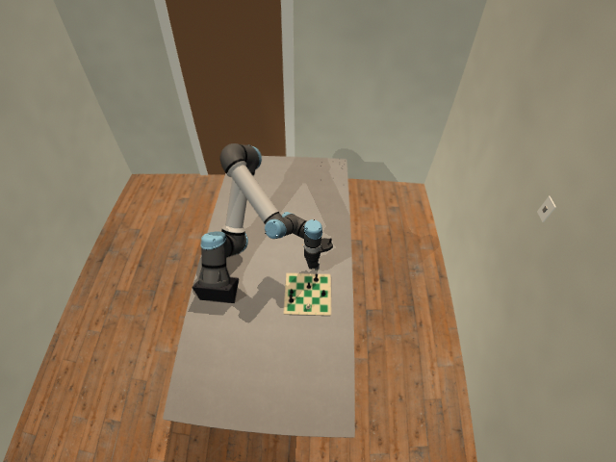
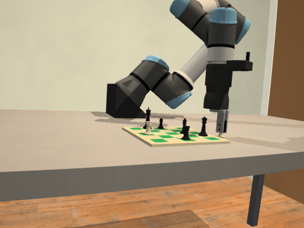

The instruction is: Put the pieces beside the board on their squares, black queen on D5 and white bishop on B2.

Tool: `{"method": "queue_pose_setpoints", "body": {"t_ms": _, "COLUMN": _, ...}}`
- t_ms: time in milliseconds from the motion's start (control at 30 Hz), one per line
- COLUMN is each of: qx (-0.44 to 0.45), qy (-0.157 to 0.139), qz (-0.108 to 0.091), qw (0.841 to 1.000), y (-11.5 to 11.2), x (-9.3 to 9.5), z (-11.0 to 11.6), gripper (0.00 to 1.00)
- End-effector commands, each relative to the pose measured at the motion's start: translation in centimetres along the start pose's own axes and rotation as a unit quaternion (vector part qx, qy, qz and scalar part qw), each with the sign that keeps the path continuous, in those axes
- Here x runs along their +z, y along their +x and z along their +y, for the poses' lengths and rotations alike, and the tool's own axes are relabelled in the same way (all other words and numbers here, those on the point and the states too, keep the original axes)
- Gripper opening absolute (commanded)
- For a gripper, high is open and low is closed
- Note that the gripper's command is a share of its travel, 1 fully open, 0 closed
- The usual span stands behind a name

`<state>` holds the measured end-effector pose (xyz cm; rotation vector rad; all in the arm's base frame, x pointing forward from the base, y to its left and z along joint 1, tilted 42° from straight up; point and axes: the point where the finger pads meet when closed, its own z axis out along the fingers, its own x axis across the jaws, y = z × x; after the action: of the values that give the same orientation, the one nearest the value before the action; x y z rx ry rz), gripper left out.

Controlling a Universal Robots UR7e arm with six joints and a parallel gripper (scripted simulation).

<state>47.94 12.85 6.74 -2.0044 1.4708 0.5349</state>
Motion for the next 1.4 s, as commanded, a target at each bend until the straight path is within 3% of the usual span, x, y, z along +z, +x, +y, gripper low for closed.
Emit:
{"method": "queue_pose_setpoints", "body": {"t_ms": 0, "qx": 0.0, "qy": 0.0, "qz": 0.0, "qw": 1.0, "y": 0.0, "x": 0.0, "z": 0.0, "gripper": 0.0}}
{"method": "queue_pose_setpoints", "body": {"t_ms": 967, "qx": 0.0, "qy": 0.0, "qz": 0.0, "qw": 1.0, "y": 0.0, "x": -0.1, "z": 0.0, "gripper": 0.0}}
{"method": "queue_pose_setpoints", "body": {"t_ms": 1267, "qx": 0.0, "qy": 0.0, "qz": 0.0, "qw": 1.0, "y": 0.0, "x": -2.0, "z": 0.0, "gripper": 0.0}}
{"method": "queue_pose_setpoints", "body": {"t_ms": 1367, "qx": 0.0, "qy": 0.0, "qz": 0.0, "qw": 1.0, "y": 0.0, "x": -3.6, "z": 0.0, "gripper": 0.0}}
